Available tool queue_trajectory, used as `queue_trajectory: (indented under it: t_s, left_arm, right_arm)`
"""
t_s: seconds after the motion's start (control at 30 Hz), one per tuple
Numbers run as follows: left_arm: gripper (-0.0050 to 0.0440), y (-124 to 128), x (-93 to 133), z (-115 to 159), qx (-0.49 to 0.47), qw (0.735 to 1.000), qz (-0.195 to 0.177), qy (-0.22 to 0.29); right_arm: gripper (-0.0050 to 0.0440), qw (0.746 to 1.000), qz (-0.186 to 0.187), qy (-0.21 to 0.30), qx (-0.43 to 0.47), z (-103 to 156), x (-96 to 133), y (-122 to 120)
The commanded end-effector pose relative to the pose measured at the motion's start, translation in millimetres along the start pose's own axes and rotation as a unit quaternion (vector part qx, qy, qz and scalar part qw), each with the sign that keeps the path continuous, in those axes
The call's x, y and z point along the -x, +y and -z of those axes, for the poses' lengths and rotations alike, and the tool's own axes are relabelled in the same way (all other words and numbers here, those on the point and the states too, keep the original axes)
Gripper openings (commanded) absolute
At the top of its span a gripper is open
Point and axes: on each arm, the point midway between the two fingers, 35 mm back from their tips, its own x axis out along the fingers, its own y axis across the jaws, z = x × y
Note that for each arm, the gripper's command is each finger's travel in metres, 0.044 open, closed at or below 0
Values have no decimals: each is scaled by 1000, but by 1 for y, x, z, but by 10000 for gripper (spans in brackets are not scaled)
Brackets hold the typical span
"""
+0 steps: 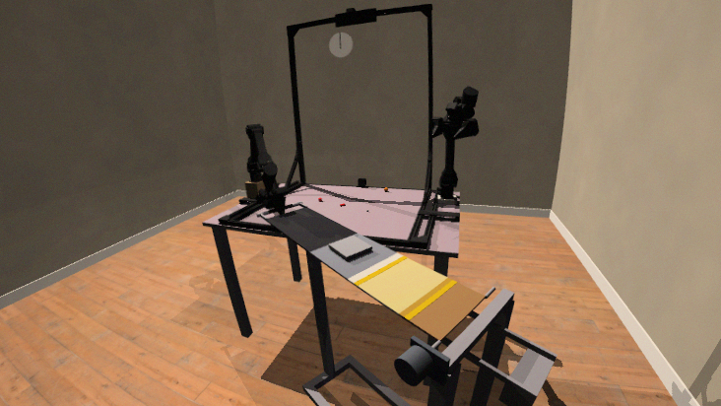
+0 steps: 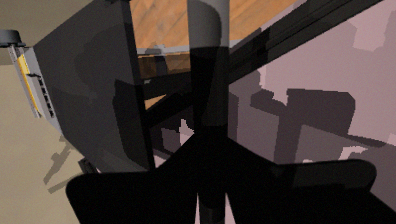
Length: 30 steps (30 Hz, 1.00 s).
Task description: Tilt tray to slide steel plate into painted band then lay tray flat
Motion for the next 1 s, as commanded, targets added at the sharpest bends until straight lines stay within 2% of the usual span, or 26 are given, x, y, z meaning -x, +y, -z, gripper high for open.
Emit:
queue_trajectory:
  t_s: [0.0,0.97]
  left_arm:
    - [440,1,0,0,-2,1000,0,-1]
    - [440,1,0,0,-2,1000,0,-1]
  right_arm:
    - [0,1000,-11,0,0,0,13,11]
    - [0,1000,-18,0,0,0,29,25]
